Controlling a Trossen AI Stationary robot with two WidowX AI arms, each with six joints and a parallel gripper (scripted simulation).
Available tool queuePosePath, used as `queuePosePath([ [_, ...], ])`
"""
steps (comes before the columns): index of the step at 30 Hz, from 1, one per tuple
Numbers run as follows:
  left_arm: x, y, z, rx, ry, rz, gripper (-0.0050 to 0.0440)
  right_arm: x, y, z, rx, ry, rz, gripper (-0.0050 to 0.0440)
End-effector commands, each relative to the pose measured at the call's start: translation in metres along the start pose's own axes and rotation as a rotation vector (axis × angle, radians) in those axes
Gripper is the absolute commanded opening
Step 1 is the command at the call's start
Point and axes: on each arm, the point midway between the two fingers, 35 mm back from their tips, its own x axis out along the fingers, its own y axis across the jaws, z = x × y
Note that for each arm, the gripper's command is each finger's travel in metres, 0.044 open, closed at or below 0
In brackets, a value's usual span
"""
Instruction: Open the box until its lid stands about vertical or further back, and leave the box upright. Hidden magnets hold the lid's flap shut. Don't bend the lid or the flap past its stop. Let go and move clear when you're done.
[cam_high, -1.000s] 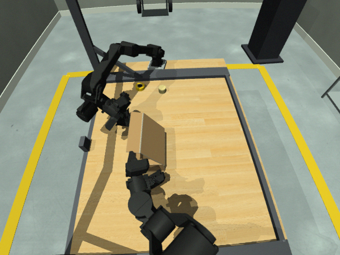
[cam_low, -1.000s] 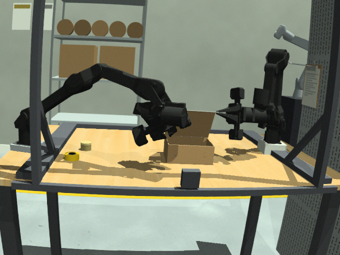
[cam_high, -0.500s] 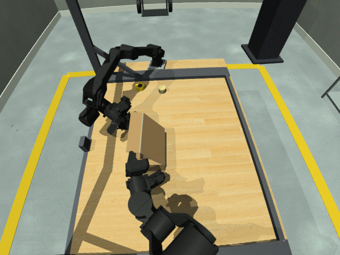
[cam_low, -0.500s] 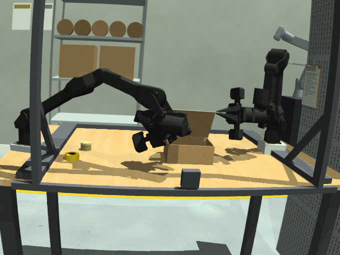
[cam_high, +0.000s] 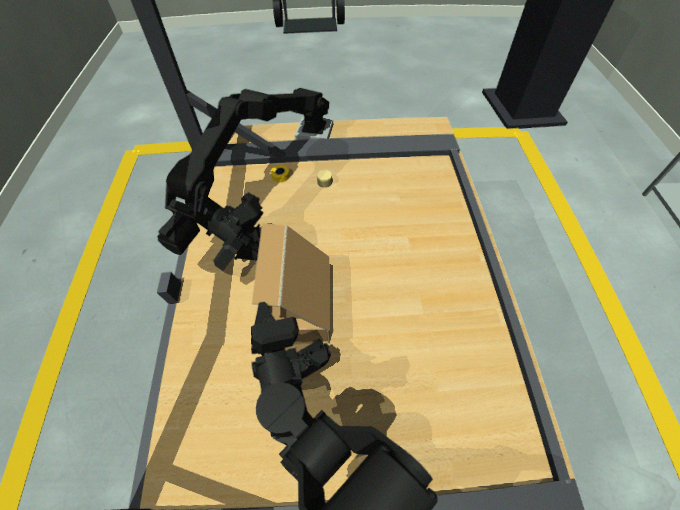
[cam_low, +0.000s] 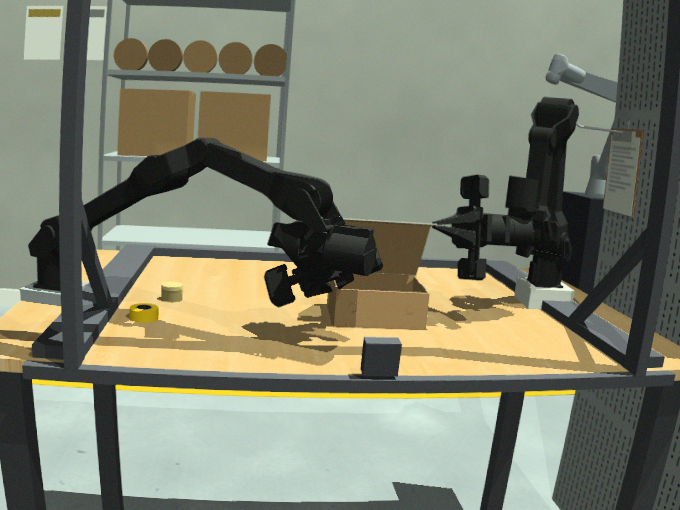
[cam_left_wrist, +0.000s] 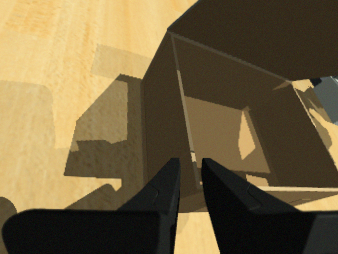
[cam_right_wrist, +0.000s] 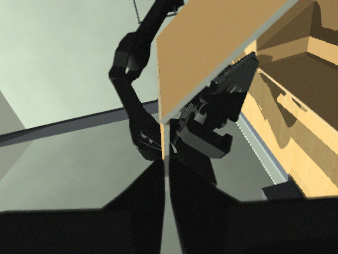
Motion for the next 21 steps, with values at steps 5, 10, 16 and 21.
queuePosePath([
  [5, -0.0059, -0.0080, 0.0073, -0.028, 0.014, -0.012, 0.0030, 0.0008, 0.0038, -0.0013, 0.009, 0.004, 0.013, 0.0009],
  [10, -0.0059, -0.0080, 0.0073, -0.028, 0.014, -0.012, 0.0010, 0.0008, 0.0038, -0.0013, 0.009, 0.004, 0.013, 0.0009],
  [16, -0.0059, -0.0080, 0.0073, -0.028, 0.014, -0.012, 0.0010, -0.0004, 0.0000, 0.0006, 0.006, 0.004, 0.000, 0.0009],
  [21, -0.0059, -0.0080, 0.0073, -0.028, 0.014, -0.012, 0.0012, -0.0019, 0.0057, 0.0042, 0.009, 0.005, 0.014, 0.0009],
])
